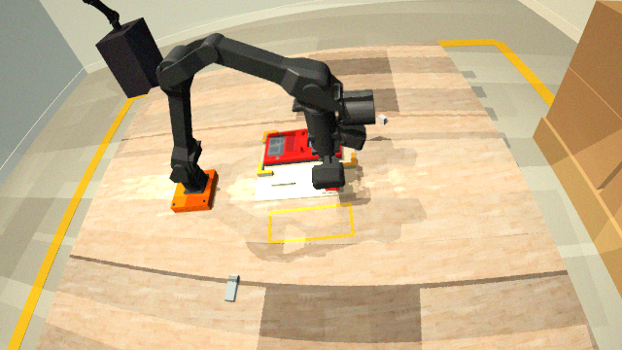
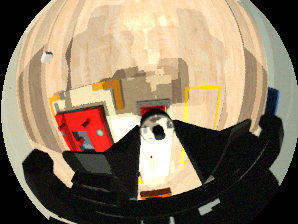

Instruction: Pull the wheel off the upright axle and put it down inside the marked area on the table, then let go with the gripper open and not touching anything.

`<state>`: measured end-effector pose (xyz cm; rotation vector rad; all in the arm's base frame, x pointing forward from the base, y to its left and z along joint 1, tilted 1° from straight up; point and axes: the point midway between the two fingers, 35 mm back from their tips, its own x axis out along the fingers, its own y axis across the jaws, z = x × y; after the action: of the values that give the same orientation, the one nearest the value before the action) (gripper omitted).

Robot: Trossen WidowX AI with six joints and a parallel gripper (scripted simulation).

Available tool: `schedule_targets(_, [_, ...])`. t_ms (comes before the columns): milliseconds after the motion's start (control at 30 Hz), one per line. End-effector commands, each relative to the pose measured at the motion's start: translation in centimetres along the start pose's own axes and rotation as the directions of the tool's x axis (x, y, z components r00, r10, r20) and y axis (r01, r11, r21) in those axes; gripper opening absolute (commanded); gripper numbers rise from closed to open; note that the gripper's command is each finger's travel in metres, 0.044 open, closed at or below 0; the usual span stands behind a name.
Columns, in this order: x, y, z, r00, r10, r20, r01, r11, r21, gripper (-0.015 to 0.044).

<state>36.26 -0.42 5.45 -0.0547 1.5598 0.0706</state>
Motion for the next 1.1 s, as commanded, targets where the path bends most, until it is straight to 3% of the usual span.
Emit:
schedule_targets(0, [-0.3, 0.0, 0.2, 1.000, -0.001, 0.006, 0.001, 1.000, -0.001, 0.0000])
schedule_targets(1067, [-1.4, 0.0, 0.2, 1.000, -0.002, 0.006, 0.003, 1.000, -0.002, 0.0000])
